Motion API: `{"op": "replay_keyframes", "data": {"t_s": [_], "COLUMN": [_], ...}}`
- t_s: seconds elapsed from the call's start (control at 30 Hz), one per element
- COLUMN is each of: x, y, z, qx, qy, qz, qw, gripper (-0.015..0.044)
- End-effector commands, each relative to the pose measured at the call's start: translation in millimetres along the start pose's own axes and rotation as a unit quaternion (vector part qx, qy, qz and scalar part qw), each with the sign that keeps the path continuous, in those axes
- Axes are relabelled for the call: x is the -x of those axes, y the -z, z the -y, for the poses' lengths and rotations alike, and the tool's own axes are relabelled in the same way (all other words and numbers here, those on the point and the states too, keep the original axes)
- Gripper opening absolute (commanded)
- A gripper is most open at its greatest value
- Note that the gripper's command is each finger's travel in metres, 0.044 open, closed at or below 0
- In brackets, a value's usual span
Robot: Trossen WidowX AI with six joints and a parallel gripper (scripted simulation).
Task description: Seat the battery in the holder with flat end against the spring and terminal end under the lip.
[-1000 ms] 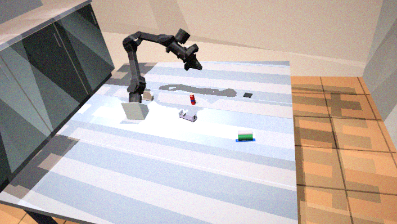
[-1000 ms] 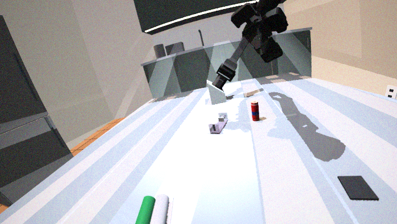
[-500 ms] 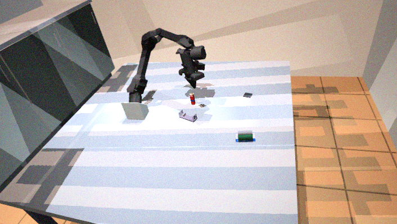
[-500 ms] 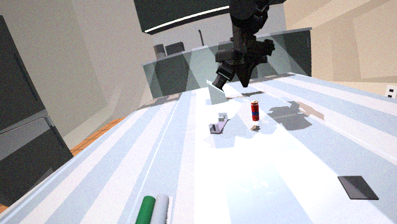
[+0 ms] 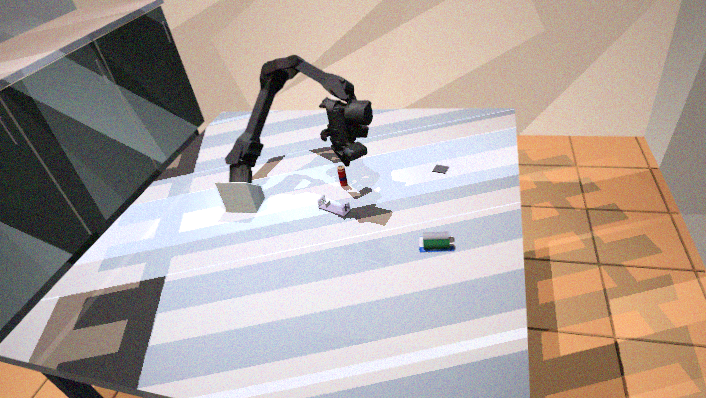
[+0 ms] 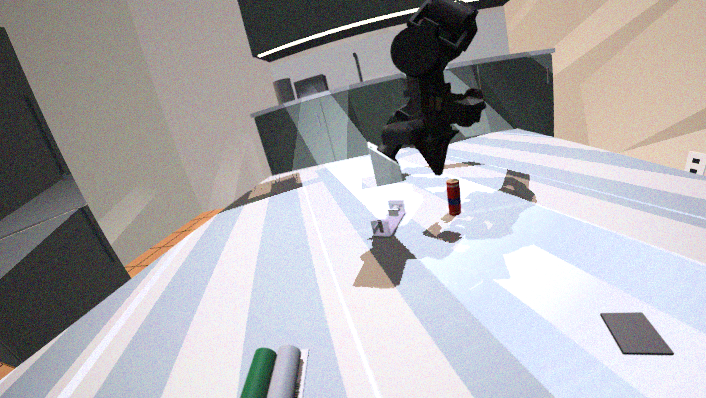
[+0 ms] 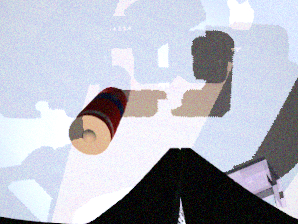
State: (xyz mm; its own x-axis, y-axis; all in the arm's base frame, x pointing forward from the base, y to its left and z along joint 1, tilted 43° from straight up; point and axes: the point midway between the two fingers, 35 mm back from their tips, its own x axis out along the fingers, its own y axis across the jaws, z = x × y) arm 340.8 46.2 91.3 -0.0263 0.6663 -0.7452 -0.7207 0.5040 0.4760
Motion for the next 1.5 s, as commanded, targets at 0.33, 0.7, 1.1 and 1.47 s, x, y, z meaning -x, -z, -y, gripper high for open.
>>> {"op": "replay_keyframes", "data": {"t_s": [0.33, 0.7, 1.1, 1.47], "x": [-51.6, -51.0, -50.7, -50.7], "y": [2.2, 0.6, 0.3, 1.2], "z": [-8.6, -26.7, -46.1, -63.6], "qx": [-0.005, -0.005, -0.005, -0.005], "qy": [-0.009, -0.009, -0.01, -0.01], "qz": [0.0, 0.0, 0.0, 0.0], "qw": [1.0, 1.0, 1.0, 1.0], "gripper": [0.0, 0.0, 0.0, 0.0]}}
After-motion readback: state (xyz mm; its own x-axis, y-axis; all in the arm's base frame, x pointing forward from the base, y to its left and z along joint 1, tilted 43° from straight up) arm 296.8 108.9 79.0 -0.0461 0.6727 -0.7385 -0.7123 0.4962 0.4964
